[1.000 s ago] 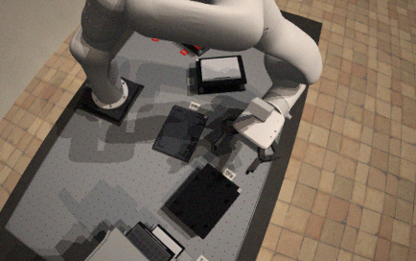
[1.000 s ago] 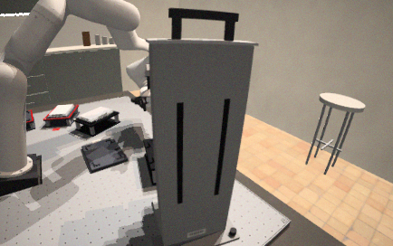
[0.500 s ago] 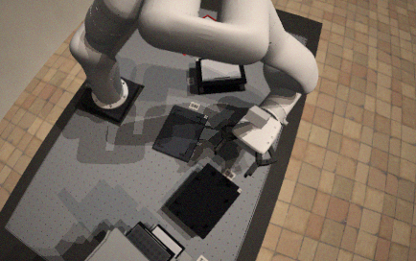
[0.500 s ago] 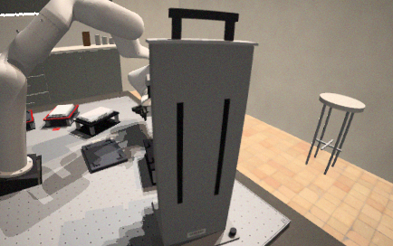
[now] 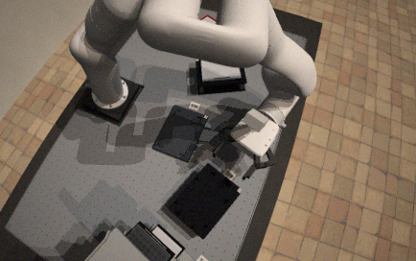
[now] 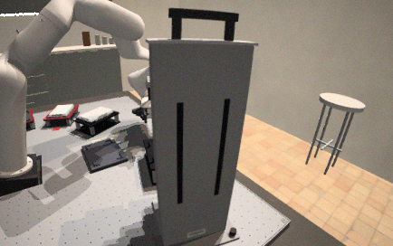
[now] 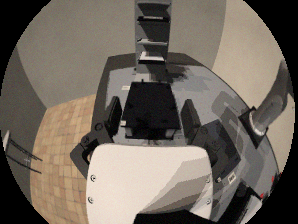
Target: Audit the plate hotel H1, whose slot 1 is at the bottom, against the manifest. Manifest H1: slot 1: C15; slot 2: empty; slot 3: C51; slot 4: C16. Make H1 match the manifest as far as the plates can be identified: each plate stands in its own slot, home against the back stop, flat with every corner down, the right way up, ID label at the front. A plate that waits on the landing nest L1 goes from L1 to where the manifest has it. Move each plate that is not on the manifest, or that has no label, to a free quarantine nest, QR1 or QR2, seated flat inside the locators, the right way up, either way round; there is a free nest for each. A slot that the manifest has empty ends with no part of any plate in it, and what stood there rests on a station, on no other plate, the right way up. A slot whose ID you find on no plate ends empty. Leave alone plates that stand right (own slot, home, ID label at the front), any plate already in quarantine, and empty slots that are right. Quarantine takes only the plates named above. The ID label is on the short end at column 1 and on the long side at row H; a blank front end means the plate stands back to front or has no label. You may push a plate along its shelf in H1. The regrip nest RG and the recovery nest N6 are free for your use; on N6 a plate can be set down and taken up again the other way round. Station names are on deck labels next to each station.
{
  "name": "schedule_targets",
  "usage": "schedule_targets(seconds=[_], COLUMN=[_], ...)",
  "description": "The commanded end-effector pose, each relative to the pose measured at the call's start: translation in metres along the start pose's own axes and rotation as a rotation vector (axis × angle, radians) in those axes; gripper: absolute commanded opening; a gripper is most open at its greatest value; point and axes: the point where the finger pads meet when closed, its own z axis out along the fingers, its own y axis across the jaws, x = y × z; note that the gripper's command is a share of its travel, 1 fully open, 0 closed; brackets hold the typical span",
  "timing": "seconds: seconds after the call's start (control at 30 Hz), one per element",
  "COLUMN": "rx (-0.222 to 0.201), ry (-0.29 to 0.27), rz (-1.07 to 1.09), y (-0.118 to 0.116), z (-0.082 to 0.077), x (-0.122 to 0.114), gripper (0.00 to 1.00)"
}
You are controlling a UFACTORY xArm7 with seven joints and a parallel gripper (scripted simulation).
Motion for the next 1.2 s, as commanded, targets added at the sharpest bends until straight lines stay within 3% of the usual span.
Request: schedule_targets(seconds=[0.0, 1.17], rx=[-0.001, -0.001], ry=[0.000, 0.000], rz=[0.003, 0.003], y=[-0.001, -0.001], z=[0.009, 0.092], x=[0.001, 0.001], gripper=[1.00, 1.00])
